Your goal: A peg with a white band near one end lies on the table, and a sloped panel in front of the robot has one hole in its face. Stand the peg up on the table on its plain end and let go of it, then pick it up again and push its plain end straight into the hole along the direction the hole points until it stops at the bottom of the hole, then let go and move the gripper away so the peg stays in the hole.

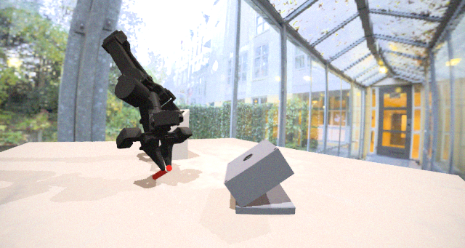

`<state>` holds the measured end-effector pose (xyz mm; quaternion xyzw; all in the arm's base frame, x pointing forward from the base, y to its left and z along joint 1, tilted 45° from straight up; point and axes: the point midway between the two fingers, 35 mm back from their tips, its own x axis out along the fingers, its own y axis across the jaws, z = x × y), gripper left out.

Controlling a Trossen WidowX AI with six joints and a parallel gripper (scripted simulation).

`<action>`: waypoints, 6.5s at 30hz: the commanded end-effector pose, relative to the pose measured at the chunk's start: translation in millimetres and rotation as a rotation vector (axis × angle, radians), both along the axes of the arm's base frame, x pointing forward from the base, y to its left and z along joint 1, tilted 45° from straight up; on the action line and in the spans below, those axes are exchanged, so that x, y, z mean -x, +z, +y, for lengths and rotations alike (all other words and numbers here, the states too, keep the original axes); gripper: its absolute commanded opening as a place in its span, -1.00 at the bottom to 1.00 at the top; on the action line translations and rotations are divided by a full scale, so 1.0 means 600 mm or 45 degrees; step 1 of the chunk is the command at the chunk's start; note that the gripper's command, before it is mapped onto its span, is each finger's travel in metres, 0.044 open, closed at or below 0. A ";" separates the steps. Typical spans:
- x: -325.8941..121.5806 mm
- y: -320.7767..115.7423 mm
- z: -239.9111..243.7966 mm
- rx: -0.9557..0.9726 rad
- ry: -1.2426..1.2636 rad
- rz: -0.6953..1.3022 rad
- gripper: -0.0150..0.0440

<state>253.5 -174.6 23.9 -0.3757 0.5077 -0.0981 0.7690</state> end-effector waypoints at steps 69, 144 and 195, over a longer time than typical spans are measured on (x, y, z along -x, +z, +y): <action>0.077 0.027 0.003 -0.181 0.539 -0.549 -0.33; 0.117 0.024 -0.015 -0.255 0.742 -0.758 -0.33; 0.131 0.023 -0.018 -0.254 0.812 -0.791 -0.33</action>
